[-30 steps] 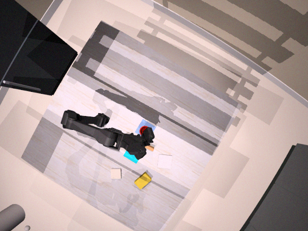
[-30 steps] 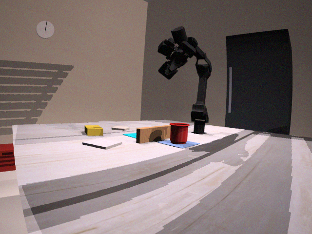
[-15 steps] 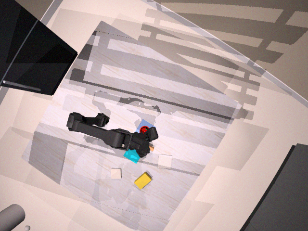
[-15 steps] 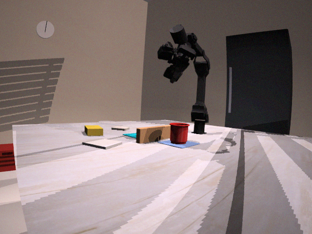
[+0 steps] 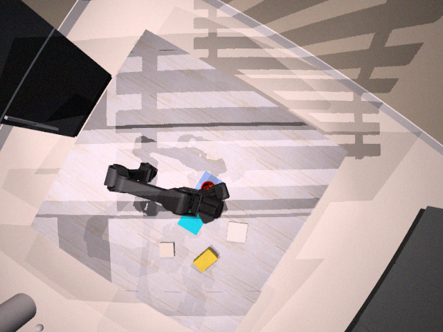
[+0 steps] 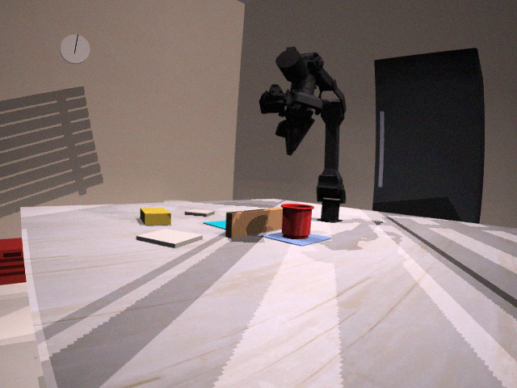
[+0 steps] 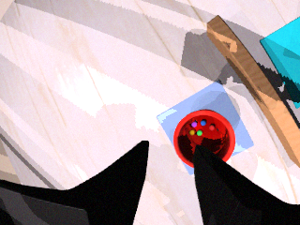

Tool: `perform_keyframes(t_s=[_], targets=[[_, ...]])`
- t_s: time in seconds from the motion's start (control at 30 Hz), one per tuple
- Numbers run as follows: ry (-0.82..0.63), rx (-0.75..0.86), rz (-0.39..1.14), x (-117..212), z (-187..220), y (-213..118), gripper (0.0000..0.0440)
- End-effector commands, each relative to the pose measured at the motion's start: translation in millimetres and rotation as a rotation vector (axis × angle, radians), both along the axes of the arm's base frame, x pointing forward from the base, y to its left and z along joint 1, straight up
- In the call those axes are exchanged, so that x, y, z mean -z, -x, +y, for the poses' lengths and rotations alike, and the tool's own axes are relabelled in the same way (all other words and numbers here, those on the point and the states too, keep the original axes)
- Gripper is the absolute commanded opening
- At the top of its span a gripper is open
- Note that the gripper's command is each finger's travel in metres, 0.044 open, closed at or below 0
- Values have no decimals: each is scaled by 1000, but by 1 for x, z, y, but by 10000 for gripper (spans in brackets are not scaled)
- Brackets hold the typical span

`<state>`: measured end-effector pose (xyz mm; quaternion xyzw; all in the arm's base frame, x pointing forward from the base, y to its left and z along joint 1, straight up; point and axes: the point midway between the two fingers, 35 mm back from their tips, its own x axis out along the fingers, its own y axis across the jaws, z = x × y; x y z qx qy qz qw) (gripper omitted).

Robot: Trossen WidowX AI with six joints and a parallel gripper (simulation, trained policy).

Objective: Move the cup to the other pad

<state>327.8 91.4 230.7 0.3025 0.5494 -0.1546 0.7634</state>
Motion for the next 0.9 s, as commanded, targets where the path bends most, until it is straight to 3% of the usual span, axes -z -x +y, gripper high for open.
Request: perform_keyframes(t_s=[0.0,0.87], targets=[[16,15,42,6,-2,2,135],[152,75,359,86,-15,21,165]])
